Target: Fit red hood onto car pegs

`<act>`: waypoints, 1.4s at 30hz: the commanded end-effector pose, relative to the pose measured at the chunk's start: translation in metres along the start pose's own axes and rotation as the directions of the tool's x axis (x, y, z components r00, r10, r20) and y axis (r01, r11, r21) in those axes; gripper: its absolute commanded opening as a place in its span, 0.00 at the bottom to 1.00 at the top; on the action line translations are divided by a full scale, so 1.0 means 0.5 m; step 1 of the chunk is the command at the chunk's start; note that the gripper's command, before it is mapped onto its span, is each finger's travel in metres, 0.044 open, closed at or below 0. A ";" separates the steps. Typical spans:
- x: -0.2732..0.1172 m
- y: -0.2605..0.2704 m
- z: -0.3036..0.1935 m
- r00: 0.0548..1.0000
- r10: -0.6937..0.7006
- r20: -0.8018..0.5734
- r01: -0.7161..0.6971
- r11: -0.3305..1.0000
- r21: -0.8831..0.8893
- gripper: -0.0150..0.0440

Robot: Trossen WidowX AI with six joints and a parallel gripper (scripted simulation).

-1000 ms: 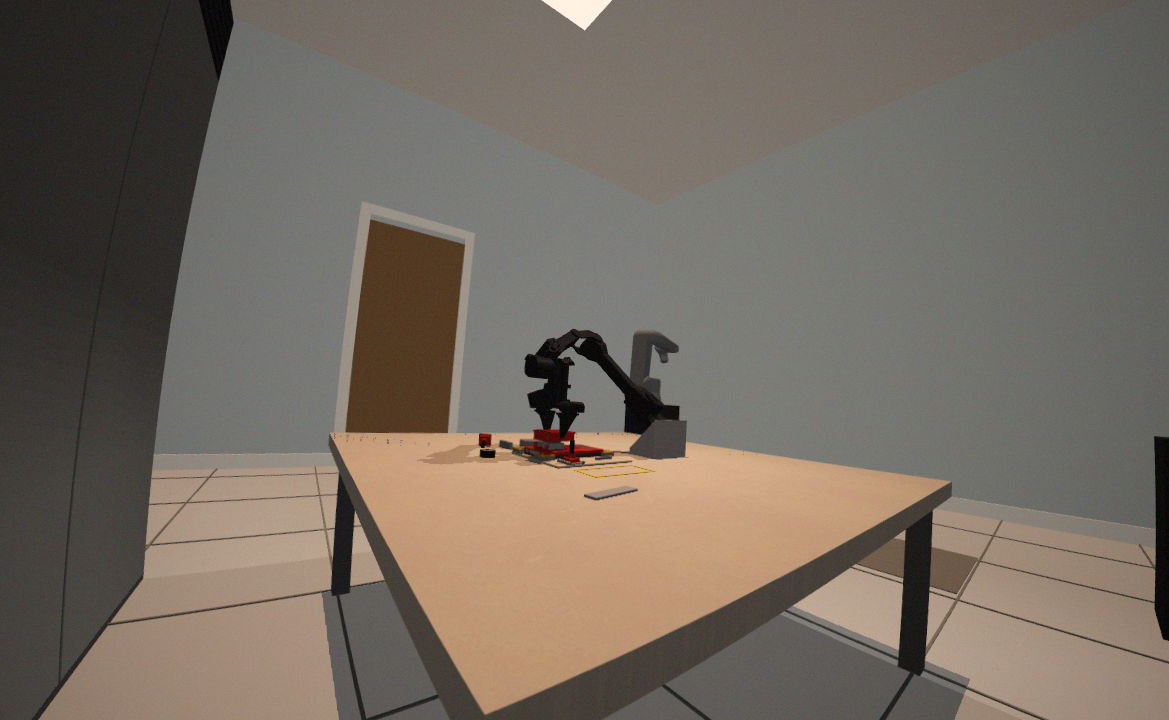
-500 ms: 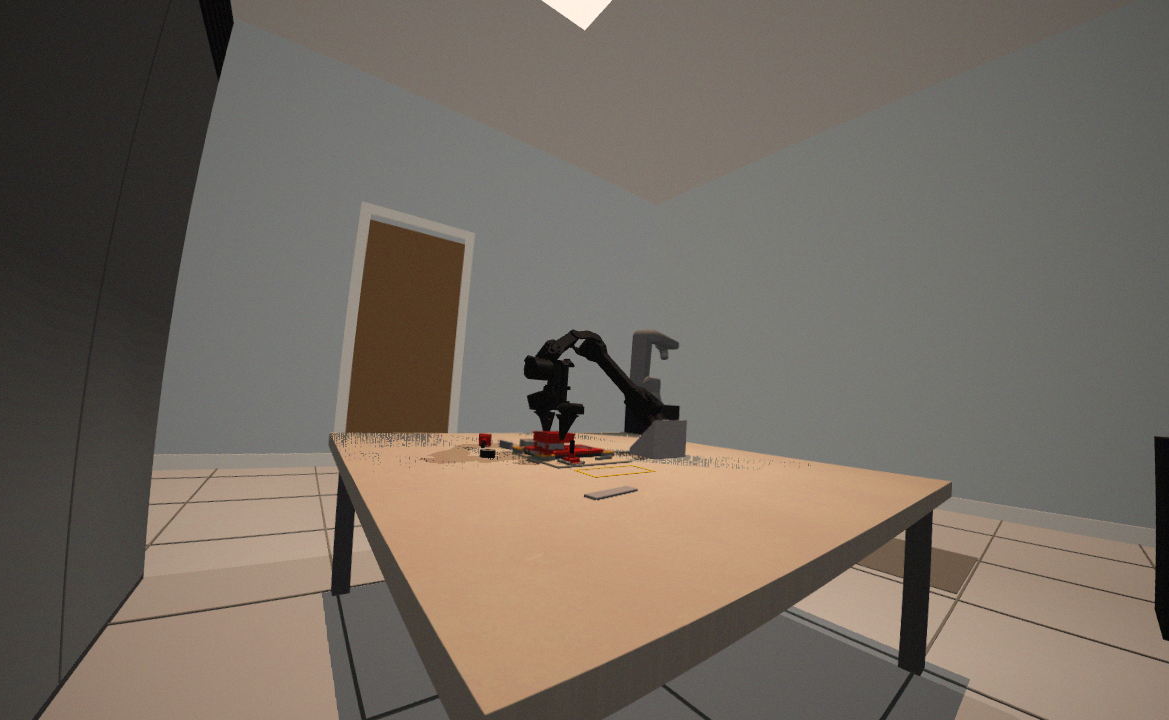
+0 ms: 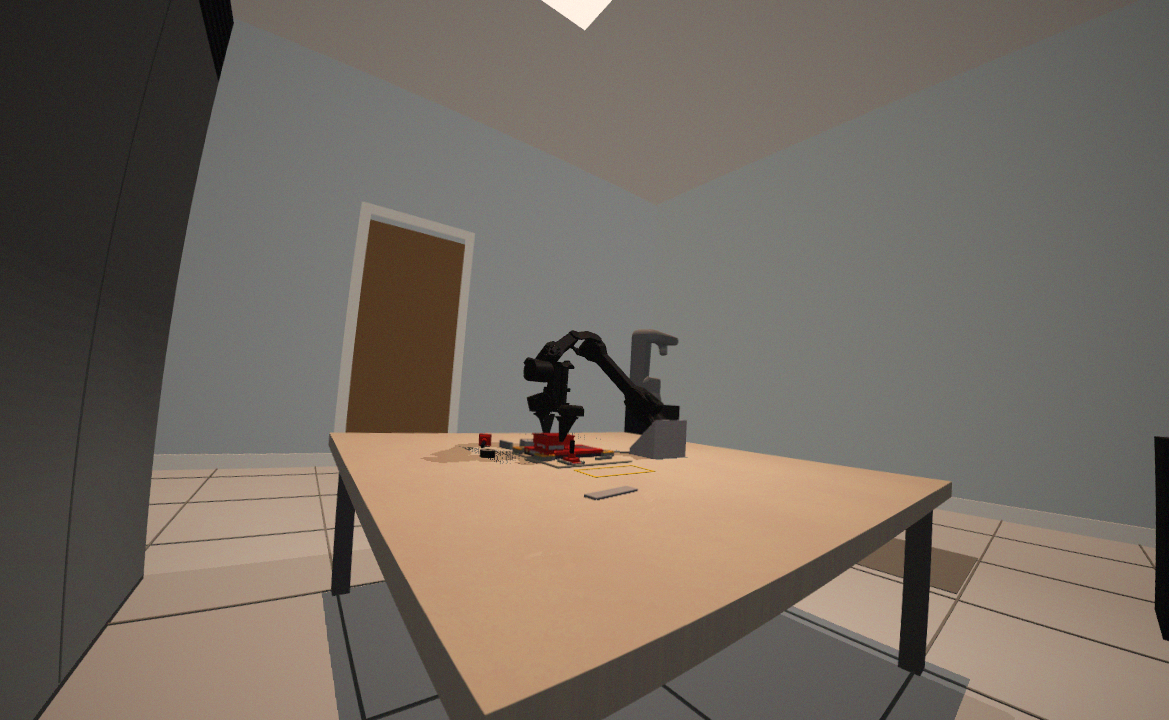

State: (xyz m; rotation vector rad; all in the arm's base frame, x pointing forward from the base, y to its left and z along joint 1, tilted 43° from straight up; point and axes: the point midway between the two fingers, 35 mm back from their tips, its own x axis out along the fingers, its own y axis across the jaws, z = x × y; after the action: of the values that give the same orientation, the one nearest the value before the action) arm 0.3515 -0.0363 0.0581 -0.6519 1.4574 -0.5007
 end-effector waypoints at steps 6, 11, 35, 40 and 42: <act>0.008 0.000 -0.001 1.000 -0.004 -0.002 0.004 1.000 -0.003 0.25; 0.005 0.000 -0.001 1.000 -0.003 -0.002 0.003 1.000 -0.003 0.25; -0.005 0.001 0.000 1.000 -0.002 -0.001 0.002 1.000 -0.003 0.25; -0.001 0.000 0.000 1.000 -0.002 -0.001 0.002 1.000 -0.003 0.25; 0.001 0.000 0.000 1.000 -0.002 -0.001 0.002 1.000 -0.003 0.25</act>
State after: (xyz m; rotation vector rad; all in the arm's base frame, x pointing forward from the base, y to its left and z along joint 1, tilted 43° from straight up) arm 0.3521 -0.0353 0.0597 -0.6533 1.4548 -0.5037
